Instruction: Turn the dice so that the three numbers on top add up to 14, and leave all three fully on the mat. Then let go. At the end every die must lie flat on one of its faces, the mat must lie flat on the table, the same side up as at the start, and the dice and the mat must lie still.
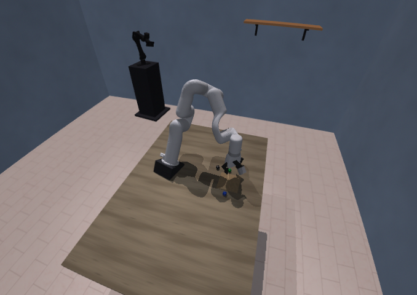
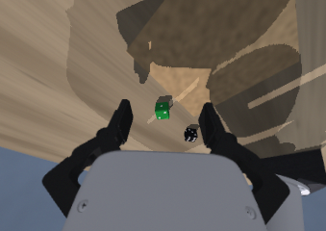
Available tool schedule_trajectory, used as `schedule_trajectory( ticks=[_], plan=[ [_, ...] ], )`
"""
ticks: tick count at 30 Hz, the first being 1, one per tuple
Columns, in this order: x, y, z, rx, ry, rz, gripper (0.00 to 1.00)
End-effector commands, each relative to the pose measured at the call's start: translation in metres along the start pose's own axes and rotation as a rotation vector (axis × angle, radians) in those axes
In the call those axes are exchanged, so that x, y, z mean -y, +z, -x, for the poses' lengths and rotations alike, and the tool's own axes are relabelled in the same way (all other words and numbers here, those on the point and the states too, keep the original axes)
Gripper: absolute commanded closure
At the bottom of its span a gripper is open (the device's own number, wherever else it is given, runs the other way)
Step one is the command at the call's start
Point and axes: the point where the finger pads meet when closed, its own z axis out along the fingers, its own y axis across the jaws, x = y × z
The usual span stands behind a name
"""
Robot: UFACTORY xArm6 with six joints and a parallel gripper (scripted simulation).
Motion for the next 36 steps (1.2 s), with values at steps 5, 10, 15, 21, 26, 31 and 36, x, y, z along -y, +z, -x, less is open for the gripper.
schedule_trajectory(
  ticks=[5,10,15,21,26,31,36],
  plan=[
    [0.001,-0.001,-0.001,-0.003,-0.001,-0.002,0.0],
    [0.001,-0.001,-0.001,-0.003,-0.001,-0.002,0.0],
    [0.001,-0.001,-0.001,-0.003,-0.001,-0.002,0.0],
    [0.001,-0.001,-0.001,-0.003,-0.001,-0.002,0.0],
    [-0.003,-0.001,0.003,-0.003,-0.001,-0.002,0.0],
    [-0.019,-0.001,0.021,-0.003,-0.001,-0.002,0.0],
    [-0.032,-0.001,0.036,-0.003,-0.001,-0.002,0.0]
  ],
)
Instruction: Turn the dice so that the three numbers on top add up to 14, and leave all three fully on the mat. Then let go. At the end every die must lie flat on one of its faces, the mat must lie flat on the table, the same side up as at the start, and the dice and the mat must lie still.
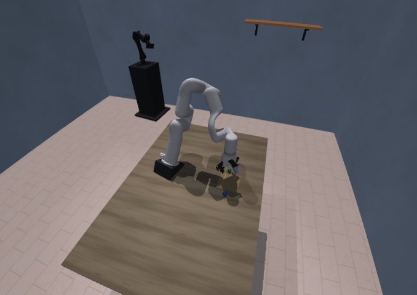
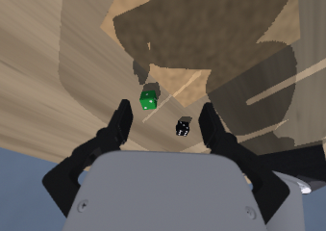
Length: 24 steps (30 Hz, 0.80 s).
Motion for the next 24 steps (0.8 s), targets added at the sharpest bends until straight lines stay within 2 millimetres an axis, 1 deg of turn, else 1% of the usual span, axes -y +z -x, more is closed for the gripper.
schedule_trajectory(
  ticks=[1,5,8,24],
  plan=[
    [-0.017,-0.002,0.019,-0.006,-0.002,-0.004,0.0],
    [-0.031,-0.002,0.035,-0.006,-0.002,-0.004,0.0],
    [-0.036,-0.002,0.041,-0.006,-0.002,-0.004,0.0],
    [-0.037,-0.002,0.042,-0.006,-0.002,-0.004,0.0]
  ],
)
